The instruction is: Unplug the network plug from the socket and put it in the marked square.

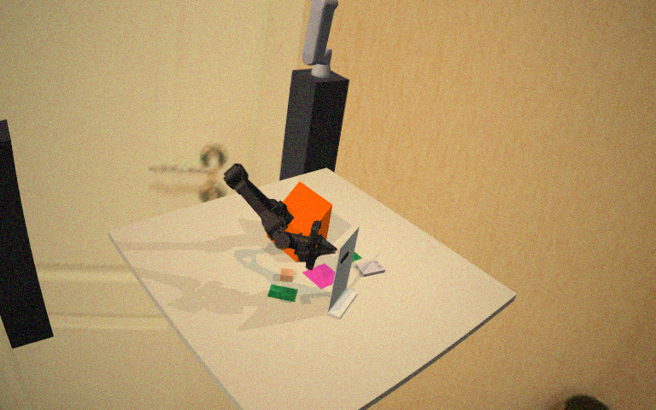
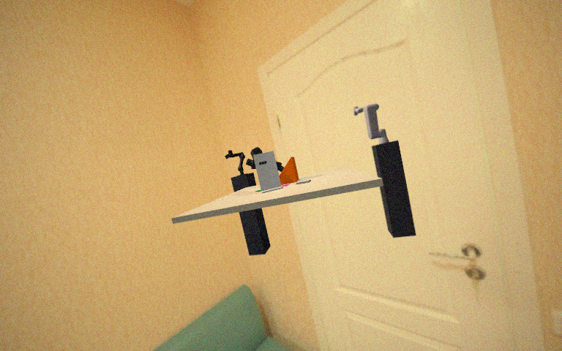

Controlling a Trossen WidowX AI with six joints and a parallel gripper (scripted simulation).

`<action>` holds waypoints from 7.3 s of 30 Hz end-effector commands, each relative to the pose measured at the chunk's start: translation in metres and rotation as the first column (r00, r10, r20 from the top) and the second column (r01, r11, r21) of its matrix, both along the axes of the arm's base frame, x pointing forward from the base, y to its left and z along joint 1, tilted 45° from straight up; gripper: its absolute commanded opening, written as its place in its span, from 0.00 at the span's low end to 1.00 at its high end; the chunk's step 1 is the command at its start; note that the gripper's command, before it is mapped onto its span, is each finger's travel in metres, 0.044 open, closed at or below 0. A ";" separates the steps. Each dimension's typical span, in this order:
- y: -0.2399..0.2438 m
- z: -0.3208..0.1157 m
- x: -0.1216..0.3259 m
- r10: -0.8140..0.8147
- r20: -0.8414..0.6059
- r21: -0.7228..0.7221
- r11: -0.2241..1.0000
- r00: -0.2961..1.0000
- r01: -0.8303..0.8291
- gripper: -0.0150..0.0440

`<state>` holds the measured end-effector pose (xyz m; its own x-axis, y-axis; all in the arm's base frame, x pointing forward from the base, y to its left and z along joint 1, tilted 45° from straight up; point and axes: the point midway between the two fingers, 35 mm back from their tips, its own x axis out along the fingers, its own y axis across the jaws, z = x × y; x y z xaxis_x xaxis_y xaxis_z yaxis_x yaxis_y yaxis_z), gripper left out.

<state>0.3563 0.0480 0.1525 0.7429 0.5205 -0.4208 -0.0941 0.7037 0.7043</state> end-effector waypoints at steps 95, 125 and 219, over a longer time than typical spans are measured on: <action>0.016 0.049 -0.062 -0.015 -0.029 -0.014 1.000 0.999 0.015 0.25; -0.018 -0.115 -0.072 -0.388 -0.354 -0.523 0.837 0.851 0.163 0.25; -0.080 -0.193 -0.088 -0.497 -0.344 -0.709 0.694 0.797 0.127 0.52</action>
